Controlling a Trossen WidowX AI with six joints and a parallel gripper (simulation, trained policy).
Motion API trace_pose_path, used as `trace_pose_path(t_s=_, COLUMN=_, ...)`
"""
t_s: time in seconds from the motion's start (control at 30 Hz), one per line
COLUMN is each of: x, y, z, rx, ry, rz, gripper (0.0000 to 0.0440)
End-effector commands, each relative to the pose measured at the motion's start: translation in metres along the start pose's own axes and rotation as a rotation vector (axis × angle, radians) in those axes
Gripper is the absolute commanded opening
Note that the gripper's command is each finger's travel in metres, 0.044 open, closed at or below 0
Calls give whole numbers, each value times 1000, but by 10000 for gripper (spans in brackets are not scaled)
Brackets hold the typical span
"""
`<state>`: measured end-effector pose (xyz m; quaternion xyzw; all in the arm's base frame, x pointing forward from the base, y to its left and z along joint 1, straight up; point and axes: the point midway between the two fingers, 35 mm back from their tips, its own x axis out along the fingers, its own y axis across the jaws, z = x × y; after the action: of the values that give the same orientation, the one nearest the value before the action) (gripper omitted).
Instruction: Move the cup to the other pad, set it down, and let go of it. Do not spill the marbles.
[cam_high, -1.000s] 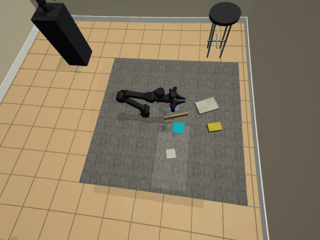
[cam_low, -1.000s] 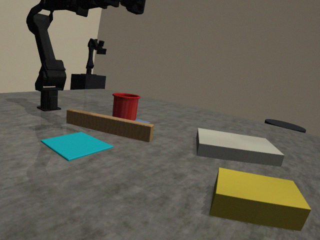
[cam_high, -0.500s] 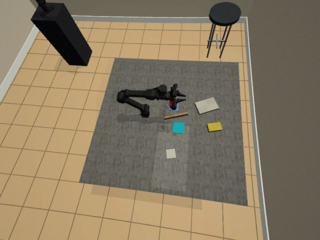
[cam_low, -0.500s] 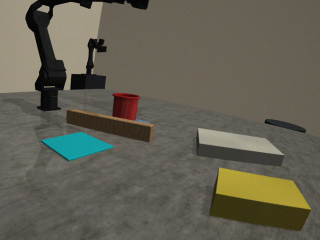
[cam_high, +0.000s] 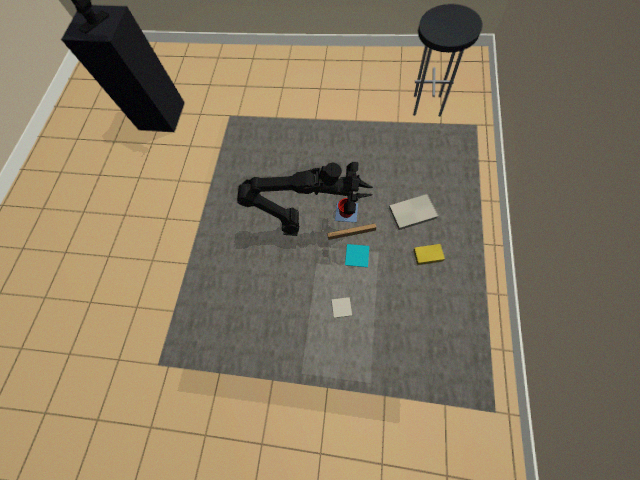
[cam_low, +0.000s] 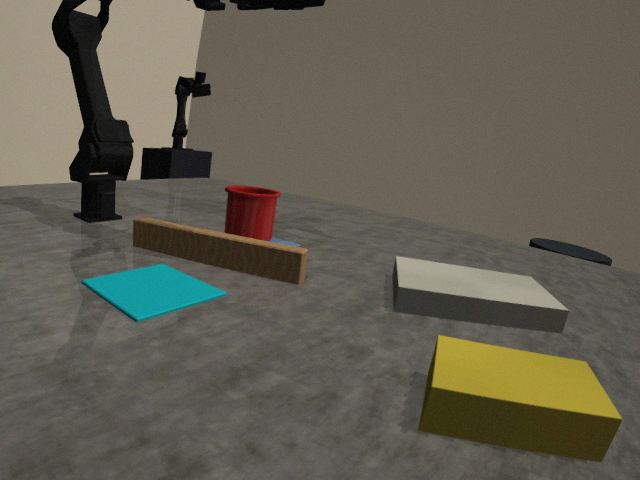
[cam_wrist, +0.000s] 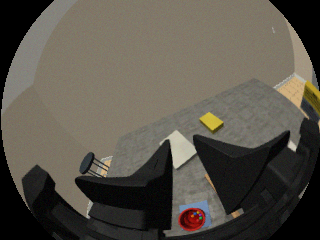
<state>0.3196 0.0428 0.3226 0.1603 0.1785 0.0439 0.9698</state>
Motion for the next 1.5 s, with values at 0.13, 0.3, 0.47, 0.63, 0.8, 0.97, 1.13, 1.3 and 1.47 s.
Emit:
trace_pose_path(t_s=0.13, x=1, y=13, z=-5, rx=110, ry=108, rz=3, gripper=125)
trace_pose_path(t_s=0.3, x=2, y=19, z=-11, rx=179, ry=178, rz=-8, gripper=129)
trace_pose_path(t_s=0.47, x=2, y=25, z=-17, rx=248, ry=248, rz=-27, gripper=131)
trace_pose_path(t_s=0.63, x=2, y=31, z=-24, rx=316, ry=319, rz=-53, gripper=132)
trace_pose_path(t_s=0.8, x=2, y=36, z=-32, rx=380, ry=389, rz=-87, gripper=132)
trace_pose_path(t_s=0.97, x=1, y=40, z=-41, rx=438, ry=457, rz=-130, gripper=131)
trace_pose_path(t_s=1.13, x=0, y=42, z=-50, rx=486, ry=524, rz=-180, gripper=126)
trace_pose_path(t_s=1.3, x=0, y=43, z=-61, rx=521, ry=588, rz=-239, gripper=116)
trace_pose_path(t_s=1.47, x=0, y=41, z=-73, rx=542, ry=648, rz=-306, gripper=121)
